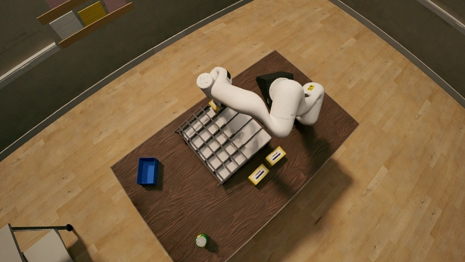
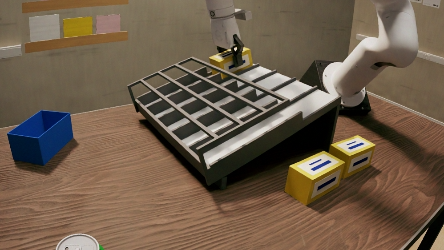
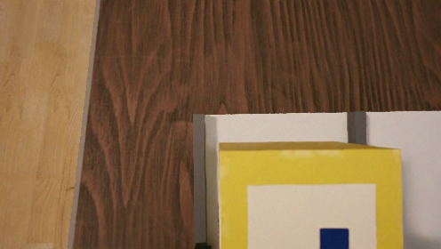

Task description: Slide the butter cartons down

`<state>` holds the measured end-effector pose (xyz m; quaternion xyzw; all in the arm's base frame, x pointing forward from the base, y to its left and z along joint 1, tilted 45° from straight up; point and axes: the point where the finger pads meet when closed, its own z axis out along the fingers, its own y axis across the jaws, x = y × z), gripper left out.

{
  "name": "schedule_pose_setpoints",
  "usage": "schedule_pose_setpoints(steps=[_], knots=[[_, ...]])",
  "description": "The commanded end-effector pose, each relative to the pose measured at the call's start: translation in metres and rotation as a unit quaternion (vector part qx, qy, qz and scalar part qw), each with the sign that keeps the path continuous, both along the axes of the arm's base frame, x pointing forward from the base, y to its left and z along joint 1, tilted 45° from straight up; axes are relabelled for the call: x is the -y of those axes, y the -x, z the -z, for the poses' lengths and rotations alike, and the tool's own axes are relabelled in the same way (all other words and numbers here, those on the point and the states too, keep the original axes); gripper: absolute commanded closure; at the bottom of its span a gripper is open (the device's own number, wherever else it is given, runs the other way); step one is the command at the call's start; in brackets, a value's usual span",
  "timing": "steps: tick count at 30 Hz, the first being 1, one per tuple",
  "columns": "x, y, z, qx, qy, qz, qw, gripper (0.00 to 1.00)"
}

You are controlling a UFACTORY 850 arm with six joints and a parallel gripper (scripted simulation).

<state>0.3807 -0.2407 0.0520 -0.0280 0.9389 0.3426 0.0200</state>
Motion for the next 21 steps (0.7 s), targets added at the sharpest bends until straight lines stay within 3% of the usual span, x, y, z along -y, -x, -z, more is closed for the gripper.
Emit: schedule_pose_setpoints(steps=[1, 21], knots=[[0.0008, -0.0003, -0.0004, 0.001, 0.001, 0.0, 1.0, 0.16], [0.0008, -0.0003, -0.0004, 0.001, 0.001, 0.0, 1.0, 0.14]])
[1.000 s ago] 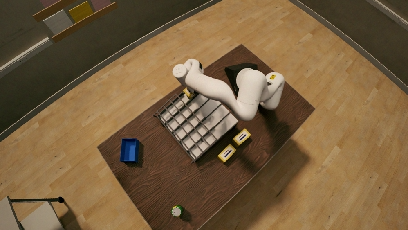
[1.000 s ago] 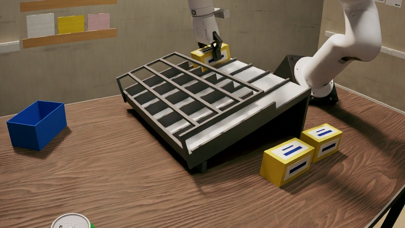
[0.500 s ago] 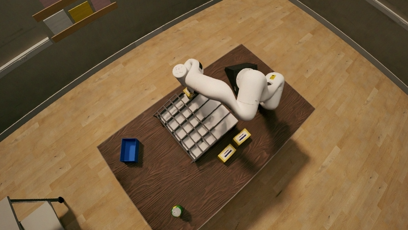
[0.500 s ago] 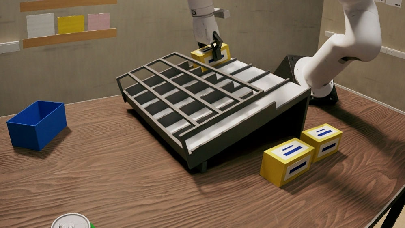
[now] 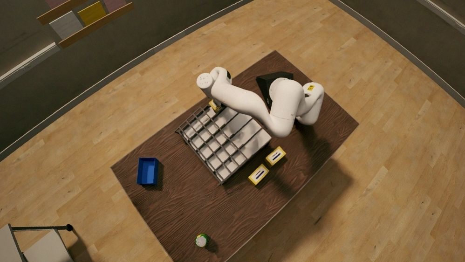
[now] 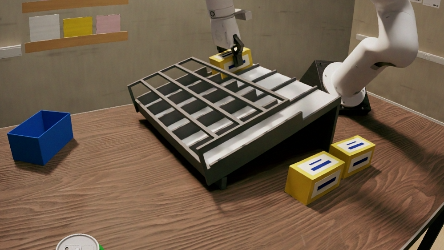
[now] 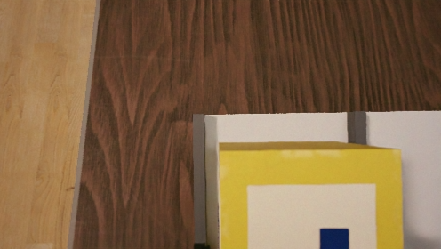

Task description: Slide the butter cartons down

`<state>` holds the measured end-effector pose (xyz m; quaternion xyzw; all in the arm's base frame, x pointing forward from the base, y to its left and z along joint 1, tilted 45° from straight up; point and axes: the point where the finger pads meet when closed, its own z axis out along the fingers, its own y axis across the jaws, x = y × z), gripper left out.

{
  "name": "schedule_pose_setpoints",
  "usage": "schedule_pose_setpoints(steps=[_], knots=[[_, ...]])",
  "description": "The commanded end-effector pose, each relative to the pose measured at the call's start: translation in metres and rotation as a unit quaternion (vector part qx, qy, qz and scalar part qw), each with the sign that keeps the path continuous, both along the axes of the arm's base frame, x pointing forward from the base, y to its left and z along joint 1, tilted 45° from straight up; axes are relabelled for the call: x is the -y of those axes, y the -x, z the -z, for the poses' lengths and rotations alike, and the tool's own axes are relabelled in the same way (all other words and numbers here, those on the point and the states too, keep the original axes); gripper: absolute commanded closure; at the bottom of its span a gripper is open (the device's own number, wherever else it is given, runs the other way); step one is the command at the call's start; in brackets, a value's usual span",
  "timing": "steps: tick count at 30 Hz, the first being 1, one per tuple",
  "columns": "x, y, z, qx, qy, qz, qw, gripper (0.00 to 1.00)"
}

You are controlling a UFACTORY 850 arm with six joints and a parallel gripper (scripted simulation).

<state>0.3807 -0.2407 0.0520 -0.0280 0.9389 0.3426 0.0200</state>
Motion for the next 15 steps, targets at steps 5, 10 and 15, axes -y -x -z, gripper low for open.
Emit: schedule_pose_setpoints(steps=[5, 10, 15], knots=[[0.0008, -0.0003, -0.0004, 0.001, 0.001, 0.0, 1.0, 0.13], [0.0008, -0.0003, -0.0004, 0.001, 0.001, 0.0, 1.0, 0.13], [0.0008, -0.0003, -0.0004, 0.001, 0.001, 0.0, 1.0, 0.13]])
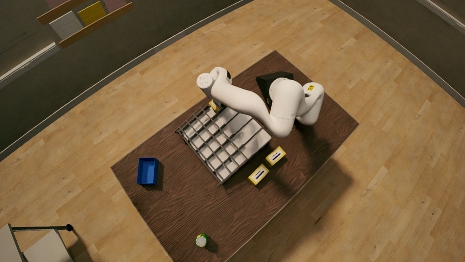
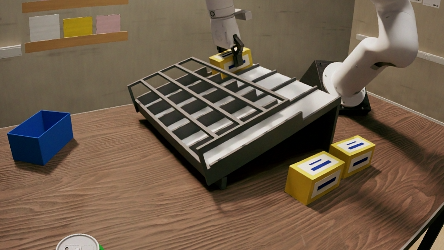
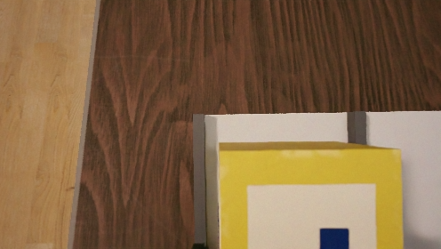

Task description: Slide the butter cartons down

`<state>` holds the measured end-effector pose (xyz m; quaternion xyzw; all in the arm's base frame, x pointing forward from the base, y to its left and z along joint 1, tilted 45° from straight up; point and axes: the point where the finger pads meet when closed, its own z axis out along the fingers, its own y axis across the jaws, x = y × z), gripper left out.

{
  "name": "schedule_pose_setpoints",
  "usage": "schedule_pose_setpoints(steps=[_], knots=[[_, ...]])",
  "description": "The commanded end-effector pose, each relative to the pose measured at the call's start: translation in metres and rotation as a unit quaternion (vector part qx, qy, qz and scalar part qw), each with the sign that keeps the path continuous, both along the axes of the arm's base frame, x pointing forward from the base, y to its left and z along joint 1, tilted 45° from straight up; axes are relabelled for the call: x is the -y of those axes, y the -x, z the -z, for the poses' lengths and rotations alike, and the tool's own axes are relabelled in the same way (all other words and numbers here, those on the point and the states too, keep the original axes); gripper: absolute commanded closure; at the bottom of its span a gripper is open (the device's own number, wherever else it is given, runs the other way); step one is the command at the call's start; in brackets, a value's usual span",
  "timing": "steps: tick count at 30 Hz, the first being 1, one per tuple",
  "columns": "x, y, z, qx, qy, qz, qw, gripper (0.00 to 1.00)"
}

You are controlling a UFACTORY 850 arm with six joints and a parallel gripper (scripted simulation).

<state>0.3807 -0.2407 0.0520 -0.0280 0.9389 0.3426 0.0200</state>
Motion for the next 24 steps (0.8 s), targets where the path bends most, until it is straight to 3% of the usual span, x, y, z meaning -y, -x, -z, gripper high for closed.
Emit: schedule_pose_setpoints(steps=[1, 24], knots=[[0.0008, -0.0003, -0.0004, 0.001, 0.001, 0.0, 1.0, 0.13], [0.0008, -0.0003, -0.0004, 0.001, 0.001, 0.0, 1.0, 0.1]])
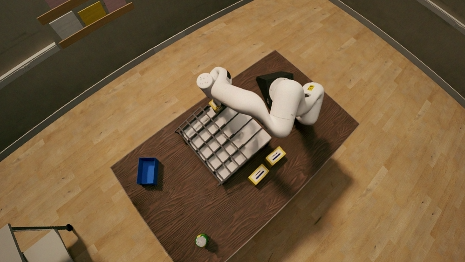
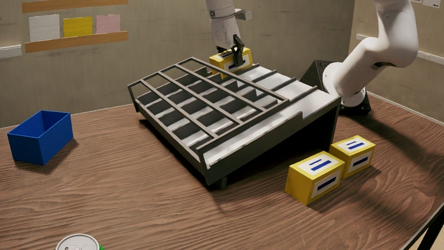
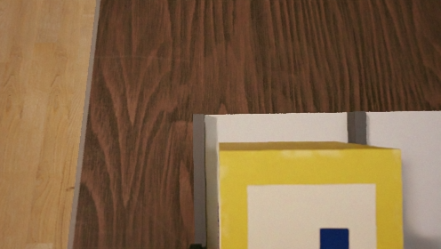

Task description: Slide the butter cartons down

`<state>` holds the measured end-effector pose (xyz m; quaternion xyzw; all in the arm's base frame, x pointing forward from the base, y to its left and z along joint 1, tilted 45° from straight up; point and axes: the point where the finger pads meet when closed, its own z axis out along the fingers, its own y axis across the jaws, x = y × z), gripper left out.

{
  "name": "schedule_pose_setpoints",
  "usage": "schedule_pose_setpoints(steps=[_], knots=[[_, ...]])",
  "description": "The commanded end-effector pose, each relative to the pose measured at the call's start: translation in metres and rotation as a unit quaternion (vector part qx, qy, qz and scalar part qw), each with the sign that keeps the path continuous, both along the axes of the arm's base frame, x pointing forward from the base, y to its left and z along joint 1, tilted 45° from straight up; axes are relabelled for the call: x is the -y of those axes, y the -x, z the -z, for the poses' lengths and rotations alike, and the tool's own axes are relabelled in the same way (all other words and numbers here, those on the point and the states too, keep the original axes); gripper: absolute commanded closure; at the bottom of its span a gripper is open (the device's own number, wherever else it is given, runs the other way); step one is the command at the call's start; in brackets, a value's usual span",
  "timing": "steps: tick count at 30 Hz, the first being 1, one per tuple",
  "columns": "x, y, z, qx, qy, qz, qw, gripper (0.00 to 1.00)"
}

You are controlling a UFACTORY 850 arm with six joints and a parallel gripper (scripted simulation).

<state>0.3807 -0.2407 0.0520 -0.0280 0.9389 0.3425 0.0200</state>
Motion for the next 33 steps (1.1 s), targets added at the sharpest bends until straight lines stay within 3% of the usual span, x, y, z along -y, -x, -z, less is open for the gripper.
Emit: schedule_pose_setpoints(steps=[1, 30, 31, 33], knots=[[0.0008, -0.0003, -0.0004, 0.001, 0.001, 0.0, 1.0, 0.1], [0.0008, -0.0003, -0.0004, 0.001, 0.001, 0.0, 1.0, 0.08], [0.0008, -0.0003, -0.0004, 0.001, 0.001, 0.0, 1.0, 0.0], [0.0008, -0.0003, -0.0004, 0.001, 0.001, 0.0, 1.0, 0.0]])
